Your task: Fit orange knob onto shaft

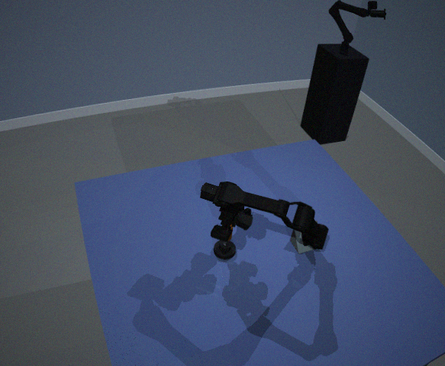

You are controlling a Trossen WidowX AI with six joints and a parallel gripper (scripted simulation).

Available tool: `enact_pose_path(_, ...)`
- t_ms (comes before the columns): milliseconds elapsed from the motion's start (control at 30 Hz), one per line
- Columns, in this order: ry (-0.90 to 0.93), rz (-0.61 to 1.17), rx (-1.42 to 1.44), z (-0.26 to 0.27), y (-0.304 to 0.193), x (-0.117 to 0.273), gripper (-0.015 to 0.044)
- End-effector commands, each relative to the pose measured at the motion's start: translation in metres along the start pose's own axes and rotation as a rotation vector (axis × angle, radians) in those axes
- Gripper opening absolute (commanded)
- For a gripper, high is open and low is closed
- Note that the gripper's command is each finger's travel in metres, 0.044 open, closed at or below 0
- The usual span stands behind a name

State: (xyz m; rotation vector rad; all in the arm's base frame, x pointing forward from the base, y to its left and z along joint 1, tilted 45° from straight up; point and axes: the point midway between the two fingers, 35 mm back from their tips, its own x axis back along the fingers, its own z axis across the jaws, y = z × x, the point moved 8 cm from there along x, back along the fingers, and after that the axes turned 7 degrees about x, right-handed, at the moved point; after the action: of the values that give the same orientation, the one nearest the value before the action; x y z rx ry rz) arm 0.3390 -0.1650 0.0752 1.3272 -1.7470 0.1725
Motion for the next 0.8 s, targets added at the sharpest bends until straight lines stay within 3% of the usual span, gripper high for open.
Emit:
enact_pose_path(0,0.001,0.005,0.007,0.0006,-0.0005,0.0018,0.0000)
enact_pose_path(767,0.002,0.006,0.005,0.0015,0.0004,0.0017,0.0000)
